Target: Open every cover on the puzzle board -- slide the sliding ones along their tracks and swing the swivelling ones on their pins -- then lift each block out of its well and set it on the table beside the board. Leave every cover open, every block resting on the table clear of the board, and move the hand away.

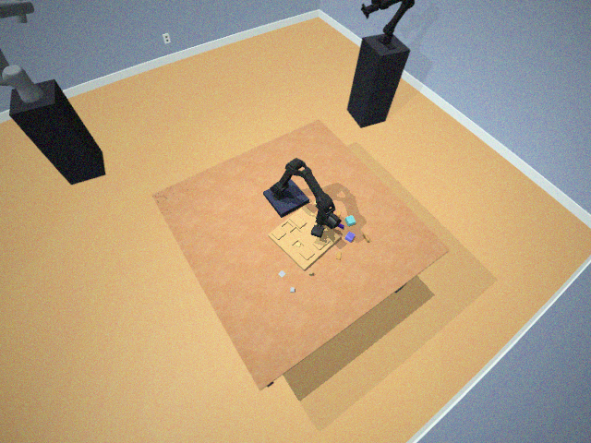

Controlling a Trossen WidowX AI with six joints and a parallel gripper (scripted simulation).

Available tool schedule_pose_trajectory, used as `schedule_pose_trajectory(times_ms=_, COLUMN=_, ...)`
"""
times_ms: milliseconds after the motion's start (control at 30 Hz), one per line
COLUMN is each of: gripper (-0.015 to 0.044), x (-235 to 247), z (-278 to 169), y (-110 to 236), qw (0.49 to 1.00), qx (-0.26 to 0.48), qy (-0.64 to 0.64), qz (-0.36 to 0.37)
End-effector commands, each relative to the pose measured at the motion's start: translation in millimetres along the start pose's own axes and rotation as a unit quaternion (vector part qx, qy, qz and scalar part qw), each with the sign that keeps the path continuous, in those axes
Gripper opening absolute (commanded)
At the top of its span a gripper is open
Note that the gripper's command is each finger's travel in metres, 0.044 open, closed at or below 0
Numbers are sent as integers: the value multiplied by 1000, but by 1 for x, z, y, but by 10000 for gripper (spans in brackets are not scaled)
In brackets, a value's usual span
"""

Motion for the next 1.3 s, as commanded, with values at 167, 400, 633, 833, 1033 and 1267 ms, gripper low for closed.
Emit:
schedule_pose_trajectory(times_ms=167, gripper=144, x=0, z=0, y=0, qw=1000, qx=0, qy=2, qz=0)
schedule_pose_trajectory(times_ms=400, gripper=144, x=0, z=0, y=-2, qw=1000, qx=0, qy=2, qz=0)
schedule_pose_trajectory(times_ms=633, gripper=144, x=0, z=0, y=-8, qw=1000, qx=0, qy=2, qz=0)
schedule_pose_trajectory(times_ms=833, gripper=144, x=0, z=1, y=-14, qw=1000, qx=0, qy=2, qz=0)
schedule_pose_trajectory(times_ms=1033, gripper=144, x=0, z=1, y=-20, qw=1000, qx=0, qy=2, qz=0)
schedule_pose_trajectory(times_ms=1267, gripper=144, x=0, z=1, y=-22, qw=1000, qx=0, qy=2, qz=0)
Point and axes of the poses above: the point midway between the two fingers, 35 mm back from their tips, its own y axis back along the fingers, its own x axis across the jaws, z = x × y, the point moved 5 cm from there along y, back along the fingers, and after that the axes turned 9 degrees about y, right-handed, at the moved point
